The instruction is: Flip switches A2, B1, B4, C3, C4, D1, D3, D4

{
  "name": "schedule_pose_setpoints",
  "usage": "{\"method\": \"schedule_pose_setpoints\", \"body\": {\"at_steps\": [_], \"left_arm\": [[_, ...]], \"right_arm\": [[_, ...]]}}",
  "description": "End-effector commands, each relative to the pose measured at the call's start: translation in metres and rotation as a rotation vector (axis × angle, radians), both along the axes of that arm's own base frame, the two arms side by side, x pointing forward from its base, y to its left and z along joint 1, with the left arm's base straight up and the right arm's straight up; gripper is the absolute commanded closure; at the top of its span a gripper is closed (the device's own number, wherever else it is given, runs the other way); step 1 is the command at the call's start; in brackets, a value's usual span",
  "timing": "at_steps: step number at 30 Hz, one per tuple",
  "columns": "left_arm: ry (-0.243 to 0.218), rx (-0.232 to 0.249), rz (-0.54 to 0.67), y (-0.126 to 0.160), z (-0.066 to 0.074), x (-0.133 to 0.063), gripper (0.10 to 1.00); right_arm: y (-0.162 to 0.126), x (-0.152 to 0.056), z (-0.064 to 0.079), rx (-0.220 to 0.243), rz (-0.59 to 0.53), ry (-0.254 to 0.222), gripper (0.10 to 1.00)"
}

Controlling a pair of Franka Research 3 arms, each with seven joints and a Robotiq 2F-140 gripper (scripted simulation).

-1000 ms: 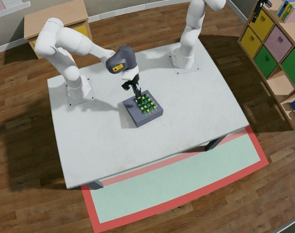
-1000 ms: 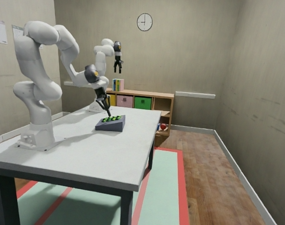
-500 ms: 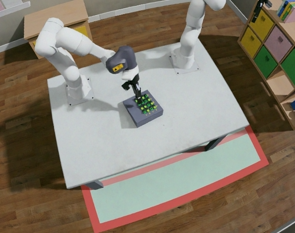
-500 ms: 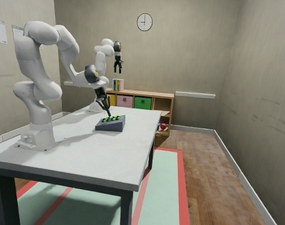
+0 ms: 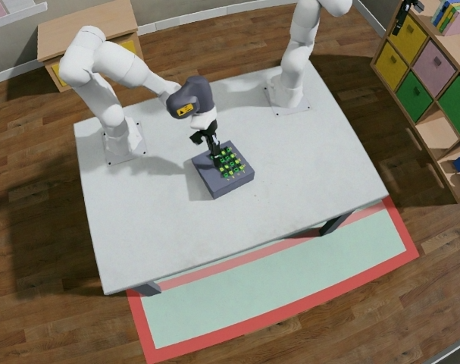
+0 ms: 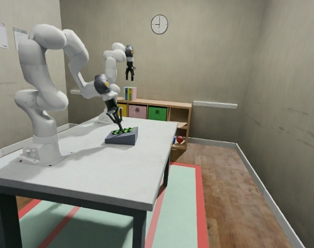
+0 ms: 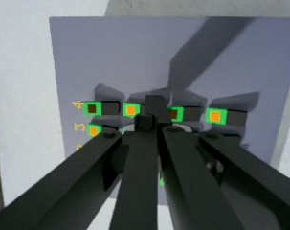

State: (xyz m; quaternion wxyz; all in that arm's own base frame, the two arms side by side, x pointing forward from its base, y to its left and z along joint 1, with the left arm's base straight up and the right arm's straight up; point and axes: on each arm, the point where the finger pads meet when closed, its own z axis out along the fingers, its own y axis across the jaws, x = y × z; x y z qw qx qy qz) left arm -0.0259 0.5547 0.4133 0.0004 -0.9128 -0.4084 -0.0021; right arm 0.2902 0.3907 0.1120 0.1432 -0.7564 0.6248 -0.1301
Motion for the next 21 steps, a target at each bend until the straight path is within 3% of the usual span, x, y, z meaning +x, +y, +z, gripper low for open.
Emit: {"method": "schedule_pose_setpoints", "body": {"at_steps": [1,21], "left_arm": [[0.003,-0.002,-0.006,-0.0009,-0.0003,-0.0016,0.098],[0.003,-0.002,-0.006,-0.0009,-0.0003,-0.0016,0.098]], "right_arm": [[0.0058,0.0013,-0.0036,0.018,0.0,0.001,0.999],[0.0061,0.0031,-0.0083,0.018,0.0,0.001,0.999]]}}
